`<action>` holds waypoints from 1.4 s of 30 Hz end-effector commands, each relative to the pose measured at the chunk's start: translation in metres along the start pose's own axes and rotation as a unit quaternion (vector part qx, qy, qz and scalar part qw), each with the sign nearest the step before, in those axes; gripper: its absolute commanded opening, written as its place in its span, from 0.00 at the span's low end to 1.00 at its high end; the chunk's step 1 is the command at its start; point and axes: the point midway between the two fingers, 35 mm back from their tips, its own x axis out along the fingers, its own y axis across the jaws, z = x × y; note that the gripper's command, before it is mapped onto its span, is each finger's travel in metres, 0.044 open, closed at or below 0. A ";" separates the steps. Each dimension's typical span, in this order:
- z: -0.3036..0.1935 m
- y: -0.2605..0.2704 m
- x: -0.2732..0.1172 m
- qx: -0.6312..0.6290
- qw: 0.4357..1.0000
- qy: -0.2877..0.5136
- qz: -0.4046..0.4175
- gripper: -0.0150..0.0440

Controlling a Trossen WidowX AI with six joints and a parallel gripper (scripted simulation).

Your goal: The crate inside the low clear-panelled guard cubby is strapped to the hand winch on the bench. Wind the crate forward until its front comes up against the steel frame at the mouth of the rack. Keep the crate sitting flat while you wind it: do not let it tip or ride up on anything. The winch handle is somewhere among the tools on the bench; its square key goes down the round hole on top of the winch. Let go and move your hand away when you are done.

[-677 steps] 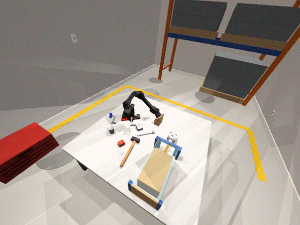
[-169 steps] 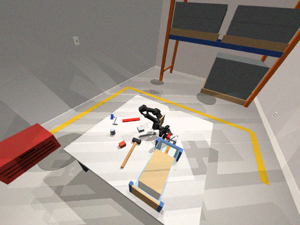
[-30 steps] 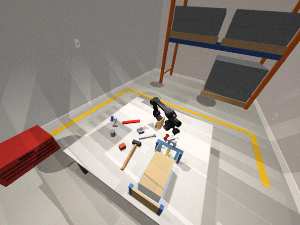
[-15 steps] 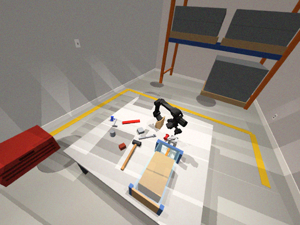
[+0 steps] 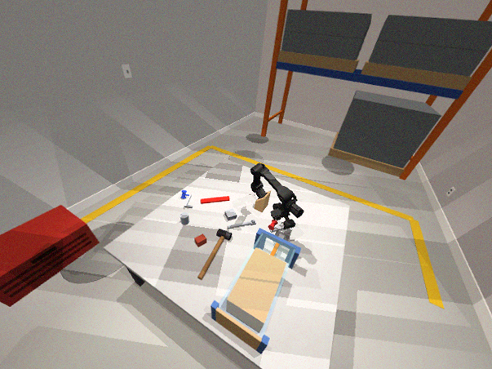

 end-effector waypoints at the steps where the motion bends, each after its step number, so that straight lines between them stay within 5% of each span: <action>1: 0.001 -0.003 0.022 -0.002 1.000 -0.002 -0.005 1.00; 37: 0.002 -0.003 0.059 -0.008 1.000 -0.002 -0.006 1.00; 42: 0.000 -0.001 0.053 -0.006 1.000 -0.002 0.001 0.78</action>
